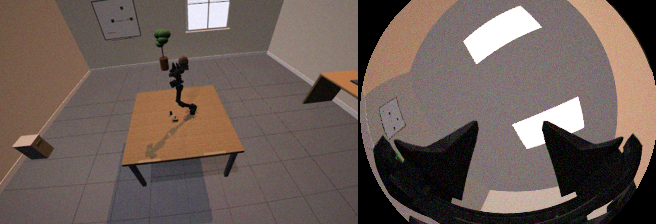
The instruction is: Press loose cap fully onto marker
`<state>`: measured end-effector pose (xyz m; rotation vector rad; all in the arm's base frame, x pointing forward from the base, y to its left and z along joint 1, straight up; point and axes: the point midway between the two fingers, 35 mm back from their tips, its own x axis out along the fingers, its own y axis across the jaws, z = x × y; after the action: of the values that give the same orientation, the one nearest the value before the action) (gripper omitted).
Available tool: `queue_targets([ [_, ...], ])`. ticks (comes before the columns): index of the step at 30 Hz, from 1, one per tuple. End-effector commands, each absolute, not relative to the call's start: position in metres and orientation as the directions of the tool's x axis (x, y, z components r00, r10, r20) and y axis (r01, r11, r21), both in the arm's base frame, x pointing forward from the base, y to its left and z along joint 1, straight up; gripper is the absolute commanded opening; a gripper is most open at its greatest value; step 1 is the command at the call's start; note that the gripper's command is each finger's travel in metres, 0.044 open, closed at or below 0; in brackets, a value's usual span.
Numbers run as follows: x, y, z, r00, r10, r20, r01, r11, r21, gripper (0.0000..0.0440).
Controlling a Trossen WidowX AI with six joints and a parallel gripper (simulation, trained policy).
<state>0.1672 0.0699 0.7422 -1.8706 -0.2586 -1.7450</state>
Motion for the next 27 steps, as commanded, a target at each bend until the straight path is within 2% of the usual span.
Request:
queue_targets([
  [1, 0.157, 0.067, 0.742, 0.115, -0.263, 0.958, 0.514, -0.81, -0.285, 0.0317],
  [27, 0.109, 0.049, 0.731, 0.05, -0.448, 0.892, 0.625, -0.683, -0.378, 0.0316],
])
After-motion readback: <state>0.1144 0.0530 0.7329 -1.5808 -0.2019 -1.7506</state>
